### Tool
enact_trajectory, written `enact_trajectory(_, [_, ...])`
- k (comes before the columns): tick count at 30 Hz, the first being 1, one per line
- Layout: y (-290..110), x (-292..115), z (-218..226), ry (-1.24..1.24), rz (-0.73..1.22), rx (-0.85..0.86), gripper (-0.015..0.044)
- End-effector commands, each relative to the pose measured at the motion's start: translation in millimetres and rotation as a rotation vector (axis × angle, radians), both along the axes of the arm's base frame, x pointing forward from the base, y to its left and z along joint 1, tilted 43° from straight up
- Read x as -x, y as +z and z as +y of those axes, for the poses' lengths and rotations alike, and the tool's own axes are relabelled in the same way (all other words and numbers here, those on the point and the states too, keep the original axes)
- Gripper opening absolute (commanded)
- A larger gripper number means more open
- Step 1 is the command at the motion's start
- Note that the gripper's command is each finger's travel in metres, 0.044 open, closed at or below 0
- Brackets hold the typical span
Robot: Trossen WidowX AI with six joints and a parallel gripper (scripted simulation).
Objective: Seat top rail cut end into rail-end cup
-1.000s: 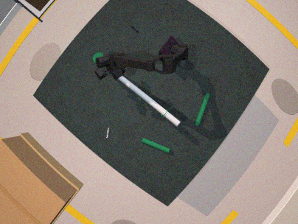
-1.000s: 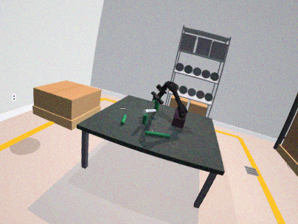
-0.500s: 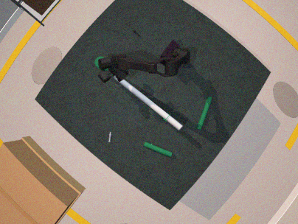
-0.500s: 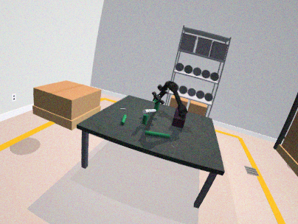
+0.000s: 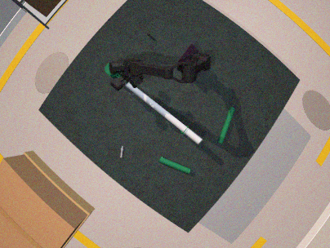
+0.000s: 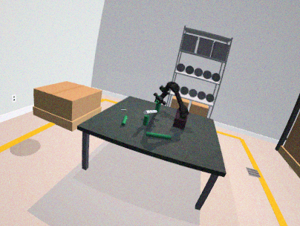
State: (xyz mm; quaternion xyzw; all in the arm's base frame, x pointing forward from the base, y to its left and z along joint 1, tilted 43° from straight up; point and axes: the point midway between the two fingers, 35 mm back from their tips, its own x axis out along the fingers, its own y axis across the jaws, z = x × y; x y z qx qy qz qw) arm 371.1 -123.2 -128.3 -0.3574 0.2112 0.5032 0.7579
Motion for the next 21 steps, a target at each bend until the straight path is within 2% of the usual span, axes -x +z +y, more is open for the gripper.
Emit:
enact_trajectory(1, [-0.4,4.5,-1.9,0.023,-0.021,-0.006,0.0])
enact_trajectory(21, [-0.3,6.8,-2.2,0.041,-0.037,-0.008,0.0])
